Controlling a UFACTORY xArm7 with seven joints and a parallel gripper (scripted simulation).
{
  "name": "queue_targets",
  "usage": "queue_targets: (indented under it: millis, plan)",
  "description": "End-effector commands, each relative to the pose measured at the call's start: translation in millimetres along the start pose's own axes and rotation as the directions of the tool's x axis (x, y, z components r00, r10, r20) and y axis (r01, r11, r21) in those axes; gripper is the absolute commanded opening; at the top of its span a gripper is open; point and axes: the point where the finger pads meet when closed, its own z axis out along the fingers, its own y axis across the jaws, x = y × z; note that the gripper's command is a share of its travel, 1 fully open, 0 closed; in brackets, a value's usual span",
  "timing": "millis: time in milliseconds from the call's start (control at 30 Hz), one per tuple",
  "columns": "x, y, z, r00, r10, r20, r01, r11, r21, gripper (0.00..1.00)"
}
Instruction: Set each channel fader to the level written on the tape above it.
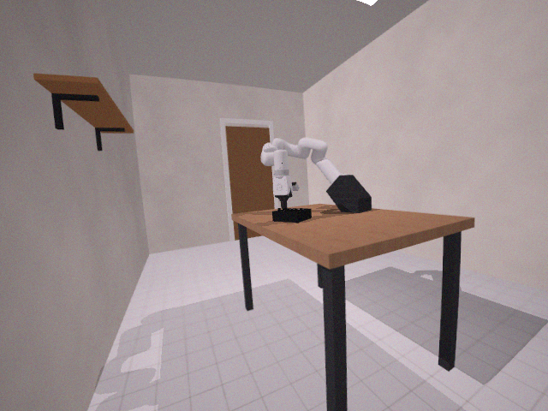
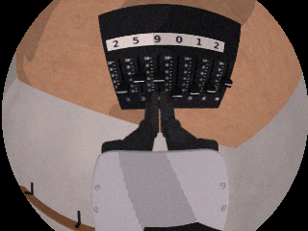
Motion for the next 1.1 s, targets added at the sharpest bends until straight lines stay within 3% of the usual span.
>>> queue_targets:
  millis: [0,1067]
  plan:
    - [-1.5,0.5,-2.4,1.0,0.0,0.005,0.0,1.0,-0.001,0.0]
    - [-1.6,0.5,9.6,1.0,0.0,0.005,0.0,1.0,-0.001,0.0]
